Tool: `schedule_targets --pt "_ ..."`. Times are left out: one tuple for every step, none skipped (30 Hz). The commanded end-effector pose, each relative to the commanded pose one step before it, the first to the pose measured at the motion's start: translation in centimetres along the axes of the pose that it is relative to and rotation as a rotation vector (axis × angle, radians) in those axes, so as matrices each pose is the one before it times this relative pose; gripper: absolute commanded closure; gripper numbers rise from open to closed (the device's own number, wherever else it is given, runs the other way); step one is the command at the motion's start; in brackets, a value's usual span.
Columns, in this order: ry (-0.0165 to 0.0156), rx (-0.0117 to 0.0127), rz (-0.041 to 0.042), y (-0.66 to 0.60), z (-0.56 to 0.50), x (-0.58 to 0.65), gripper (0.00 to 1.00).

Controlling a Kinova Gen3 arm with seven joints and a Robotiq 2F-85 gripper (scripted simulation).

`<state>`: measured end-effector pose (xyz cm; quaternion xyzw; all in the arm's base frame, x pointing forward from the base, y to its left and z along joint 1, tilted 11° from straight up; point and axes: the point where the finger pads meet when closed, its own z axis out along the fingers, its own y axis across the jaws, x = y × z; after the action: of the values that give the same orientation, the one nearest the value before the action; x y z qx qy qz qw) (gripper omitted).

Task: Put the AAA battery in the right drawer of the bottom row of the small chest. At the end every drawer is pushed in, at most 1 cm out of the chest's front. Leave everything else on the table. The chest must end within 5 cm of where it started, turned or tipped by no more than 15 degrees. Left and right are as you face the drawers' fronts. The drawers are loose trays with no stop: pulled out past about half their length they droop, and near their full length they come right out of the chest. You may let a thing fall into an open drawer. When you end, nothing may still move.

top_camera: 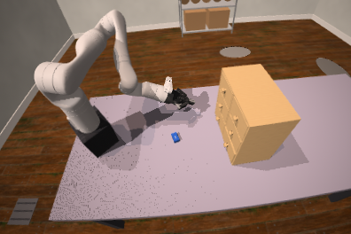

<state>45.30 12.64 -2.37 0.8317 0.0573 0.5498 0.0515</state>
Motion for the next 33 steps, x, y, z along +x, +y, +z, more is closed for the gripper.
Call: schedule_targets --pt "0.00324 0.01102 0.00454 -0.874 -0.225 0.275 1.00" --pt "-0.00001 0.00000 0.00000 -0.114 -0.040 0.020 1.00" --pt "0.00000 0.00000 0.00000 0.000 0.000 0.000 1.00" --pt "0.00000 0.00000 0.00000 0.000 0.000 0.000 1.00" --pt "-0.00003 0.00001 0.00001 -0.110 -0.039 0.019 1.00" --pt "0.00003 -0.00001 -0.00001 -0.106 -0.036 0.021 1.00" --pt "0.00001 0.00000 0.00000 -0.103 -0.035 0.019 1.00" --pt "-0.00001 0.00000 0.00000 -0.100 -0.035 0.018 1.00" --pt "-0.00002 0.00001 0.00001 -0.096 -0.034 0.017 1.00" --pt "0.00000 0.00000 0.00000 -0.093 -0.032 0.017 1.00" --pt "0.00002 -0.00001 -0.00001 -0.089 -0.030 0.017 1.00" --pt "0.00001 0.00000 0.00000 -0.085 -0.029 0.016 1.00" --pt "0.00000 0.00000 0.00000 -0.082 -0.029 0.015 1.00" --pt "-0.00002 0.00000 0.00000 -0.079 -0.028 0.014 1.00" --pt "-0.00003 0.00001 0.00001 -0.076 -0.027 0.013 1.00" --pt "0.00002 -0.00001 -0.00001 -0.072 -0.024 0.014 1.00" --pt "0.00002 0.00000 -0.00001 -0.068 -0.023 0.013 1.00" --pt "0.00001 0.00000 0.00000 -0.065 -0.022 0.012 1.00" --pt "0.00000 0.00000 0.00000 -0.062 -0.021 0.011 1.00" --pt "0.00000 0.00000 0.00000 0.000 0.000 0.000 1.00" --pt "0.00000 0.00000 0.00000 0.000 0.000 0.000 1.00" --pt "-0.00001 0.00000 0.00000 -0.059 -0.021 0.011 1.00" --pt "-0.00001 0.00000 0.00000 -0.056 -0.020 0.010 1.00" --pt "-0.00002 0.00000 0.00001 -0.052 -0.019 0.009 1.00" --pt "-0.00001 0.00000 0.00000 -0.049 -0.017 0.009 1.00" --pt "0.00002 0.00000 -0.00001 -0.046 -0.016 0.009 1.00" --pt "0.00001 0.00000 0.00000 -0.043 -0.015 0.008 1.00" --pt "0.00001 0.00000 0.00000 -0.040 -0.014 0.008 1.00" --pt "0.00000 0.00000 0.00000 -0.037 -0.013 0.007 1.00" --pt "0.00000 0.00000 0.00000 -0.034 -0.012 0.006 1.00" --pt "0.00000 0.00000 0.00000 -0.032 -0.011 0.006 1.00" --pt "0.00000 0.00000 0.00000 -0.029 -0.010 0.005 1.00" --pt "0.00000 0.00000 0.00000 -0.026 -0.009 0.005 1.00"
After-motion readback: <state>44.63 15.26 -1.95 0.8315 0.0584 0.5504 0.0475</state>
